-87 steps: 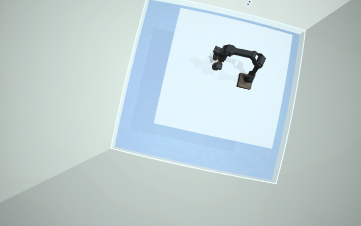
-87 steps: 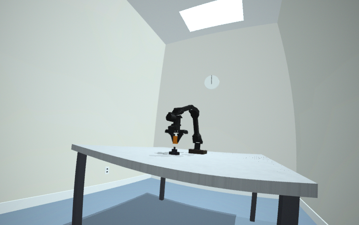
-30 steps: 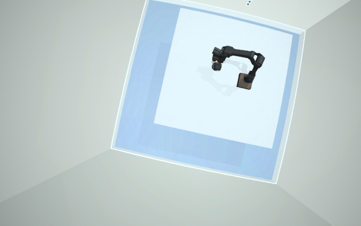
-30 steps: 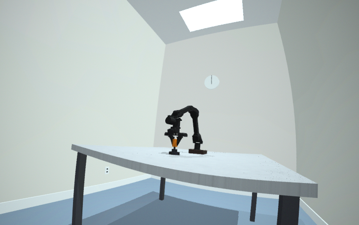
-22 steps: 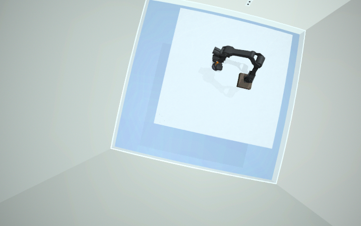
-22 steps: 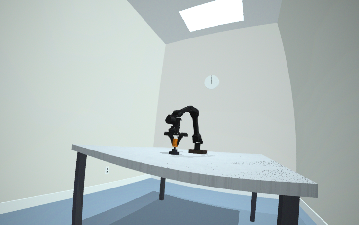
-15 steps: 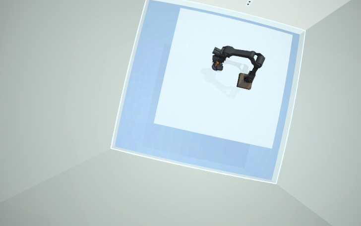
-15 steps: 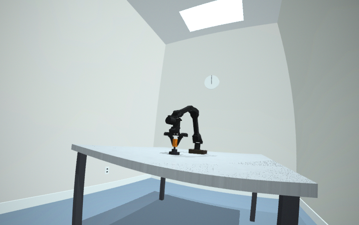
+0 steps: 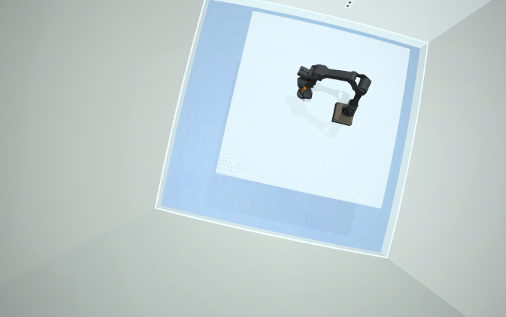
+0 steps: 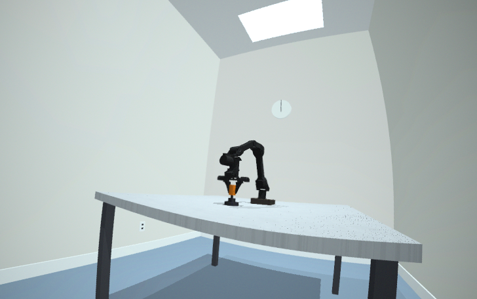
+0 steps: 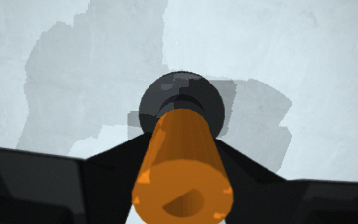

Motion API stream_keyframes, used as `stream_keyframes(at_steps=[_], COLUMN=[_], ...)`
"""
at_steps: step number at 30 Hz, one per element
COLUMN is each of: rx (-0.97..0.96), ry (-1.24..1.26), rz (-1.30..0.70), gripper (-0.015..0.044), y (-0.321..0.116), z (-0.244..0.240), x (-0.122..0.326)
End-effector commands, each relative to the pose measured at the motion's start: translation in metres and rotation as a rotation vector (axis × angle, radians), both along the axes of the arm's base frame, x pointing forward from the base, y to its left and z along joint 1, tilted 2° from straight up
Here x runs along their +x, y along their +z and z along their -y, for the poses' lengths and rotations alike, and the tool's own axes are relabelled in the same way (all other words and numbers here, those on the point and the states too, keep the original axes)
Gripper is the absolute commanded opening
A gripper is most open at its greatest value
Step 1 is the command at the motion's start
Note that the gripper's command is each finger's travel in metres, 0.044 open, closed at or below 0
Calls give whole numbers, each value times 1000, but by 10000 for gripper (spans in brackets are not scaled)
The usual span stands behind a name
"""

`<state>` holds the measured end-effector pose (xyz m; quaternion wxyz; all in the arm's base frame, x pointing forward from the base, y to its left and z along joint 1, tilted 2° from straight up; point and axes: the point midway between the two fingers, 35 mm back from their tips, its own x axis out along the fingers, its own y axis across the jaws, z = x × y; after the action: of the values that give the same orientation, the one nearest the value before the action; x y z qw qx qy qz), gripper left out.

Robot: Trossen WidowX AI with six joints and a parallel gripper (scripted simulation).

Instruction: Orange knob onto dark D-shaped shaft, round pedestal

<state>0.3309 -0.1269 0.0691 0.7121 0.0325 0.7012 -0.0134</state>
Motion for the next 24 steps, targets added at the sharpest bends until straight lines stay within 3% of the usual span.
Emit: stream_keyframes(at_steps=[1, 24], rx=[-3, -3], ry=[5, 30], rz=[1, 2], gripper=[0, 0], y=[0, 4], z=[0, 0], x=[-1, -1])
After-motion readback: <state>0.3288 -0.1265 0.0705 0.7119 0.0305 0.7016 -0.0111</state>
